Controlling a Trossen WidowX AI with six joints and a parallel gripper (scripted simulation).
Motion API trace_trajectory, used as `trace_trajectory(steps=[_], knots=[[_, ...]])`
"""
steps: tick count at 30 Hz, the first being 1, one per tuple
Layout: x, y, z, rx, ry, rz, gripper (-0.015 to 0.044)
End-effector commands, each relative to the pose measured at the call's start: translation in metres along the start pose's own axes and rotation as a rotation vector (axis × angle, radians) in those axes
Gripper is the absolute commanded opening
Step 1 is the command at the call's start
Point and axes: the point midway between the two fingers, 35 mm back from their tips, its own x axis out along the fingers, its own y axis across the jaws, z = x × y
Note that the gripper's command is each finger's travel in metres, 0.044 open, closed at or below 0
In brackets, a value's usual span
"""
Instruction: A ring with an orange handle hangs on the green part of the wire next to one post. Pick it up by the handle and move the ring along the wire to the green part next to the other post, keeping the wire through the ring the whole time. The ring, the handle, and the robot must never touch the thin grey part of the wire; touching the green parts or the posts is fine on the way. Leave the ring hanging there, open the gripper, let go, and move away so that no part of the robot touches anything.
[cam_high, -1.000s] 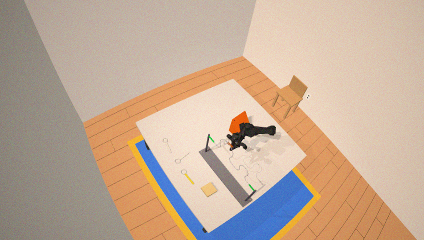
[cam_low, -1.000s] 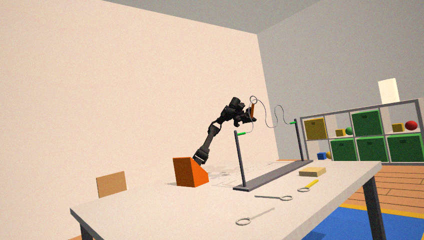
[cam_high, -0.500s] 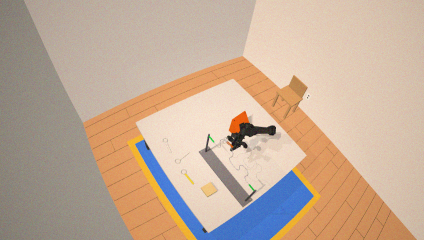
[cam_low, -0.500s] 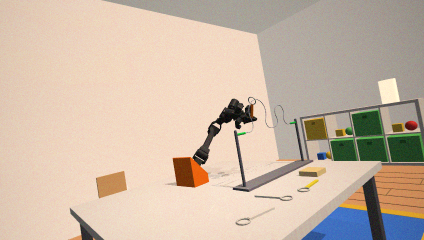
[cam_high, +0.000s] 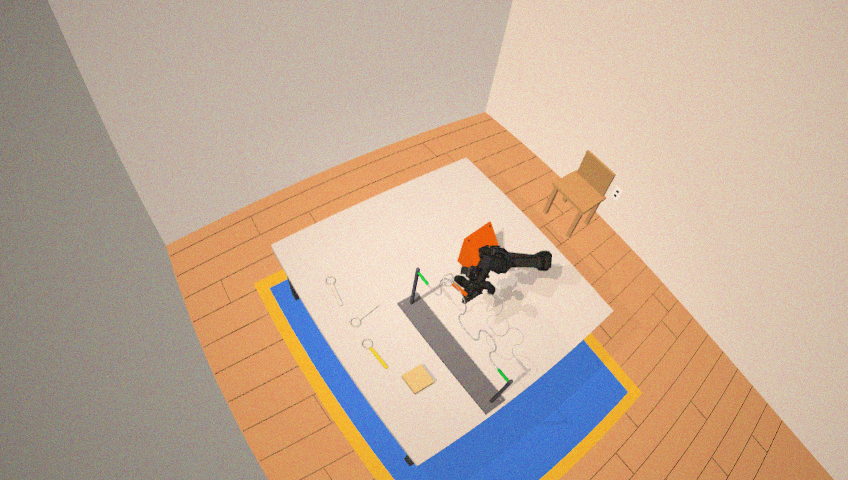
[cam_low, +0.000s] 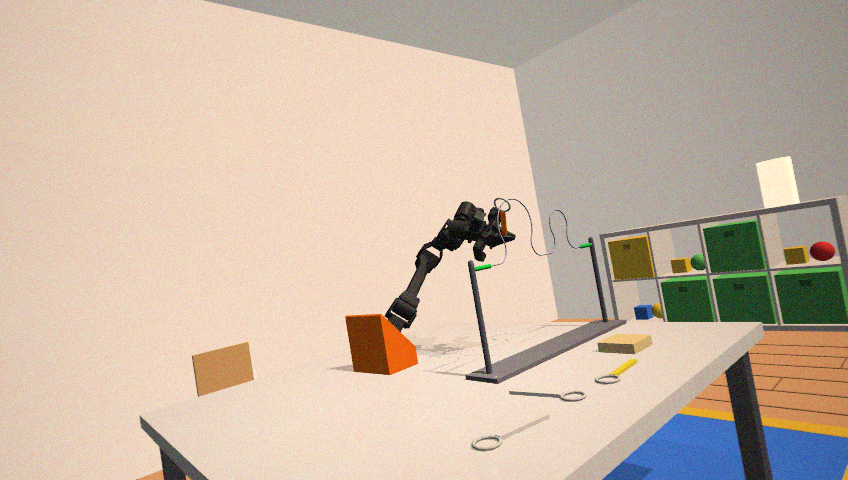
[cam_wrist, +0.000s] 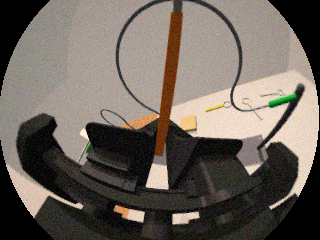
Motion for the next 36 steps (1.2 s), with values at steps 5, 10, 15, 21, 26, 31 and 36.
trace_trajectory(steps=[5, 10, 15, 21, 26, 31, 36], knots=[[0.0, 0.002, 0.001, 0.102, -0.018, 0.051, -0.015], [0.0, 0.004, 0.001, 0.158, -0.026, 0.082, -0.015], [0.0, 0.006, 0.001, 0.215, -0.033, 0.113, -0.015], [0.001, 0.008, 0.002, 0.283, -0.042, 0.15, -0.015], [0.0, 0.01, 0.002, 0.34, -0.05, 0.181, -0.015], [0.0, 0.012, 0.003, 0.397, -0.057, 0.212, -0.015], [0.0, 0.014, 0.003, 0.454, -0.064, 0.243, -0.015]])
